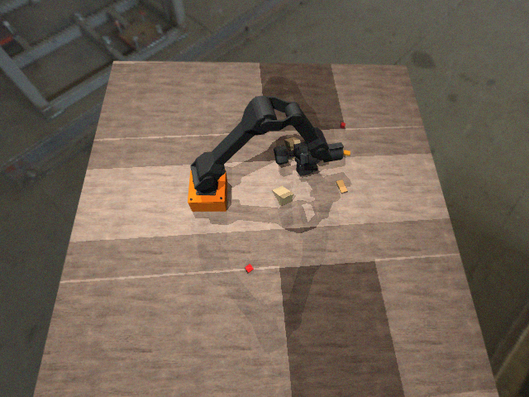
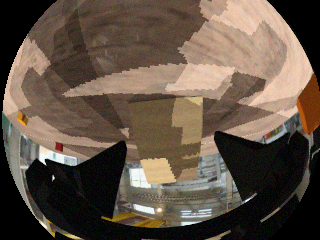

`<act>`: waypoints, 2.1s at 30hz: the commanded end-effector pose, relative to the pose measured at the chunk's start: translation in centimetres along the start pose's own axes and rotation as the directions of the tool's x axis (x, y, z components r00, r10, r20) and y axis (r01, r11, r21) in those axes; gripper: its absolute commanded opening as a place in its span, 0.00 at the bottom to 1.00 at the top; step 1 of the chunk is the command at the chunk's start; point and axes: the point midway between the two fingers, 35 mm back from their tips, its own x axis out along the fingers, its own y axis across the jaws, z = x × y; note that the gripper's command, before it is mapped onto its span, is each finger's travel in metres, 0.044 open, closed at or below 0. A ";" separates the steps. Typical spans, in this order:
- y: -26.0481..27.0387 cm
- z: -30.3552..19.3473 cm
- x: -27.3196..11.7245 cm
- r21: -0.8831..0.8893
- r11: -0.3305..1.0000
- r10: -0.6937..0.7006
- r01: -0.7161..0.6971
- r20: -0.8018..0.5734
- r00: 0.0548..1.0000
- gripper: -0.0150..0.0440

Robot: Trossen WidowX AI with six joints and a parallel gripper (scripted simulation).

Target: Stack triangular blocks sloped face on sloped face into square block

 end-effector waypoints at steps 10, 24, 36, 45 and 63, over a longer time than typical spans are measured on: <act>0.2 0.0 -0.1 -0.002 1.000 0.008 -0.008 0.000 1.000 0.64; 0.3 -0.4 -0.5 -0.002 1.000 0.008 -0.008 0.000 1.000 0.25; 0.5 -4.4 -4.6 -0.002 1.000 0.009 -0.009 -0.001 1.000 0.25; 0.2 -7.0 -7.2 -0.002 1.000 0.009 -0.009 -0.001 1.000 0.25; -0.1 -7.4 -5.6 -0.031 0.996 -0.064 0.082 0.396 0.916 0.25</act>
